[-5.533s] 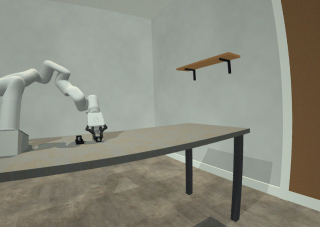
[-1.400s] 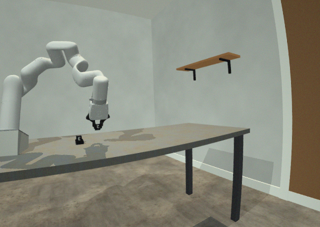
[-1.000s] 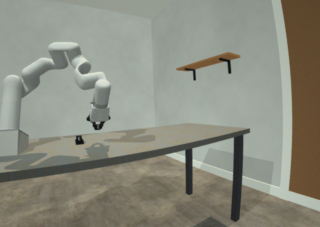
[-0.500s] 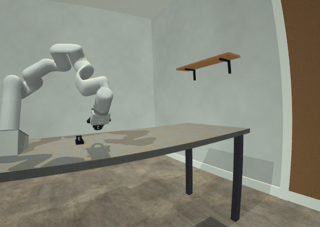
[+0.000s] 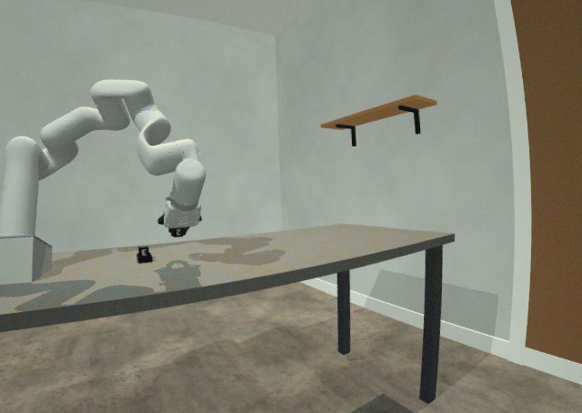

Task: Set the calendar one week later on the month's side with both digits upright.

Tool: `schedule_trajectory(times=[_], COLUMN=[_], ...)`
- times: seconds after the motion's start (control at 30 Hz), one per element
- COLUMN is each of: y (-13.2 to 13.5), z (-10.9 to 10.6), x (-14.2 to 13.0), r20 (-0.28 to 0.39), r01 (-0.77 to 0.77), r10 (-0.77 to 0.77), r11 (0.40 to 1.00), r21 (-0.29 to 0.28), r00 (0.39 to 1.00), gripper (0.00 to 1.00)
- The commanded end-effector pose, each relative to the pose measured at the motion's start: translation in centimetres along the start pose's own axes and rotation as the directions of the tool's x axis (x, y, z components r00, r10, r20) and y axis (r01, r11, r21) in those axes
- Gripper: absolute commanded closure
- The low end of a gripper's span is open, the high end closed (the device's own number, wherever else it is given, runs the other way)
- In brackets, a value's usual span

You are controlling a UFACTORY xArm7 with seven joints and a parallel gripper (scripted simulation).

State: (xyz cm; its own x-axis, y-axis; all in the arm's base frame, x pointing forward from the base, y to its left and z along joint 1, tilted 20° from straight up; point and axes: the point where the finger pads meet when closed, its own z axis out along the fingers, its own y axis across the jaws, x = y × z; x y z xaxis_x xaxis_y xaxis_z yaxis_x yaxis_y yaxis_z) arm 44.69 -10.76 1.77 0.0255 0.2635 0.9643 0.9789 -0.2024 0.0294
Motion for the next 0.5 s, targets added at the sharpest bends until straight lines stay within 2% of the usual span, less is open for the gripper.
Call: schedule_trajectory(times=[0.0,0.47], y=[0.1,0.1], z=[-0.1,0.7], x=[-0.1,-1.1], r20=[0.002,0.002], r01=[0.003,0.003], r10=[-0.003,-0.003], r11=[1.000,1.000], r21=[-0.002,-0.002], r00=[1.000,1.000], gripper=[0.73,0.73])
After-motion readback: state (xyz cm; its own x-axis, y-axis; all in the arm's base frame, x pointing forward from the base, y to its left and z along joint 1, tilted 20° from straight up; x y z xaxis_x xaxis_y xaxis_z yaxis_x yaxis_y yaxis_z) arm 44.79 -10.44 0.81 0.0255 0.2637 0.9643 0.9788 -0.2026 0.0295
